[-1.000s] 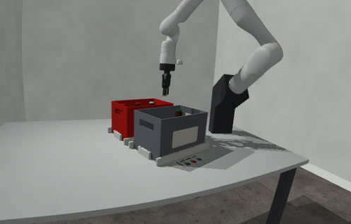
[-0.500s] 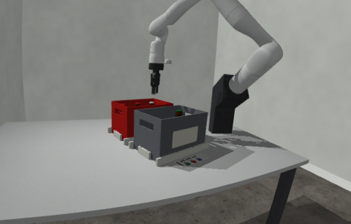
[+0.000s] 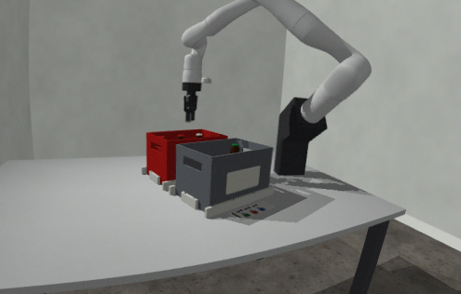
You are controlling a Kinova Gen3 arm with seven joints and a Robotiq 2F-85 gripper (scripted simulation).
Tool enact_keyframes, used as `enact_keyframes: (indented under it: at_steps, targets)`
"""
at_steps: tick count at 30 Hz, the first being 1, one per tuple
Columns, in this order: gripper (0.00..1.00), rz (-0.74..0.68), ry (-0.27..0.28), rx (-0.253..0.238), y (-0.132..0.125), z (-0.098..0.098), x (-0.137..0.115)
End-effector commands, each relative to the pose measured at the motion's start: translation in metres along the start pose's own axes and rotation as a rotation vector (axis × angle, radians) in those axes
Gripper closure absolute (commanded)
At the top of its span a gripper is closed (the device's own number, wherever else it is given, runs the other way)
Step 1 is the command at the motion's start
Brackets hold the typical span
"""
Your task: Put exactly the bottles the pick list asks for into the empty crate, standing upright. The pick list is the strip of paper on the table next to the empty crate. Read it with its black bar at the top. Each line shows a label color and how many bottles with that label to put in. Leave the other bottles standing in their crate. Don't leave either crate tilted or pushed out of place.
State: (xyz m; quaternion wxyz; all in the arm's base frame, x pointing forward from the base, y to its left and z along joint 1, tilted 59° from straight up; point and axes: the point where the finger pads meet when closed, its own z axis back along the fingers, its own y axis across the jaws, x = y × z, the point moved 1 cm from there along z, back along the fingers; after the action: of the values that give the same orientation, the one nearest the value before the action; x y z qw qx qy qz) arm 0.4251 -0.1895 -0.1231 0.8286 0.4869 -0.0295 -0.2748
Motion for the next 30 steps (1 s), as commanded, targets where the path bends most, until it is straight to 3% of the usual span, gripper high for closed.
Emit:
enact_keyframes:
  at_steps: [1,6,16,30]
  targets:
    - [0.33,0.0,0.001,0.001,-0.008,0.001,0.019]
    - [0.33,0.0,0.001,0.001,-0.016,0.001,0.039]
    - [0.33,0.0,0.001,0.001,-0.016,0.001,0.039]
    - [0.33,0.0,0.001,0.001,-0.016,-0.015,0.039]
